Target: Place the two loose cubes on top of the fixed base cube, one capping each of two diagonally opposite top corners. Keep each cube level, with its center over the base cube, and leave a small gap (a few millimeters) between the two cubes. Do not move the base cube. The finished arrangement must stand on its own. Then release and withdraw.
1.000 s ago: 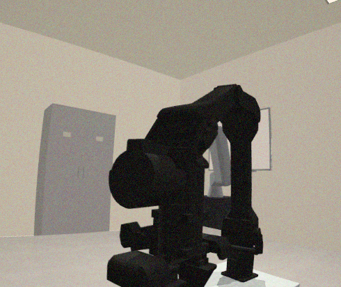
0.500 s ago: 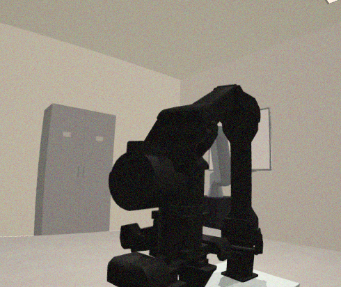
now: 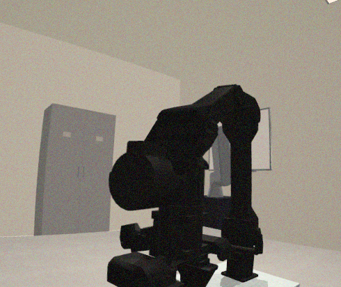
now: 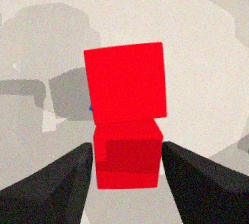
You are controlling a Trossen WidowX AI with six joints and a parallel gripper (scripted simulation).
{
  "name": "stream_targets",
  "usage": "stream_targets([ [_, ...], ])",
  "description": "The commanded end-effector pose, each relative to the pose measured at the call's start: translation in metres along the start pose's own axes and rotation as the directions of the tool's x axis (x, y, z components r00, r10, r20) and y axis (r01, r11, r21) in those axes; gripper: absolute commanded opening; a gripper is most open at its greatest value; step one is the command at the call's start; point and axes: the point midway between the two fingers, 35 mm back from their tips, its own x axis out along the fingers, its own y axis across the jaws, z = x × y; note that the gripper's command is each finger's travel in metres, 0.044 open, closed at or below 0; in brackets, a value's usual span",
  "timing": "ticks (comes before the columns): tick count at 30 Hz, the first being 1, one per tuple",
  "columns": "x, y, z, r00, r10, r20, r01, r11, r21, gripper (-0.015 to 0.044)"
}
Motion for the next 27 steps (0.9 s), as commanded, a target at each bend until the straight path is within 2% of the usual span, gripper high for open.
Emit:
stream_targets([
  [1,0.001,-0.001,0.0,1.0,-0.004,-0.003,0.004,1.0,0.003,0.0205],
  [27,-0.048,0.0,0.0,1.0,0.0,0.0,0.0,1.0,0.0,0.0205],
])
